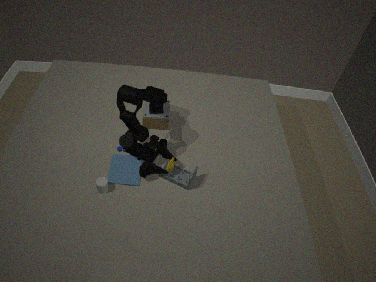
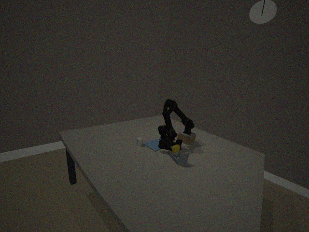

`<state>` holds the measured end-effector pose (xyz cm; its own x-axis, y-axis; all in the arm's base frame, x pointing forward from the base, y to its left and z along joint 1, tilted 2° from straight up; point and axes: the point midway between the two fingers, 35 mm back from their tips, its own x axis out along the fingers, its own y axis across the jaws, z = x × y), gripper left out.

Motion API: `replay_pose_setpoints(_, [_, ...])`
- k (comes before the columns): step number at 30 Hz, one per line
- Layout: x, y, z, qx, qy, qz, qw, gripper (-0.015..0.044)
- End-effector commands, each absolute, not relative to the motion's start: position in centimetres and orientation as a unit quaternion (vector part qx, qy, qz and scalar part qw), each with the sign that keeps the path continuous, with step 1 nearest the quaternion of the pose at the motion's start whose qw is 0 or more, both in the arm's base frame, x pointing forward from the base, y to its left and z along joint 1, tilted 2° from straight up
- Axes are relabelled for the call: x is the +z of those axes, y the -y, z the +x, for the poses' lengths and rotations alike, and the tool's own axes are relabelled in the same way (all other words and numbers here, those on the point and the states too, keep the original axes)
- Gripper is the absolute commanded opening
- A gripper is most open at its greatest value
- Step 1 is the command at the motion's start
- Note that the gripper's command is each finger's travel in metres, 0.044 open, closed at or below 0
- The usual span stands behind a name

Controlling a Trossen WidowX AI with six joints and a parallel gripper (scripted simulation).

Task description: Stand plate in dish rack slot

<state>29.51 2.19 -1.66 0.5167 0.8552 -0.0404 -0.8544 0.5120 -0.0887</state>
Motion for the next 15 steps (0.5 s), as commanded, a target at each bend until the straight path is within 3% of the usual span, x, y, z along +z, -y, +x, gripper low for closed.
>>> replay_pose_setpoints(1, [-1.47,-2.17,29.53,0.491,0.005,-0.049,0.87,0.0])
replay_pose_setpoints(10, [-1.47,-2.17,29.53,0.491,0.005,-0.049,0.87,0.0])
replay_pose_setpoints(15, [-1.5,-2.17,29.54,0.491,0.006,-0.051,0.869,0.0131])
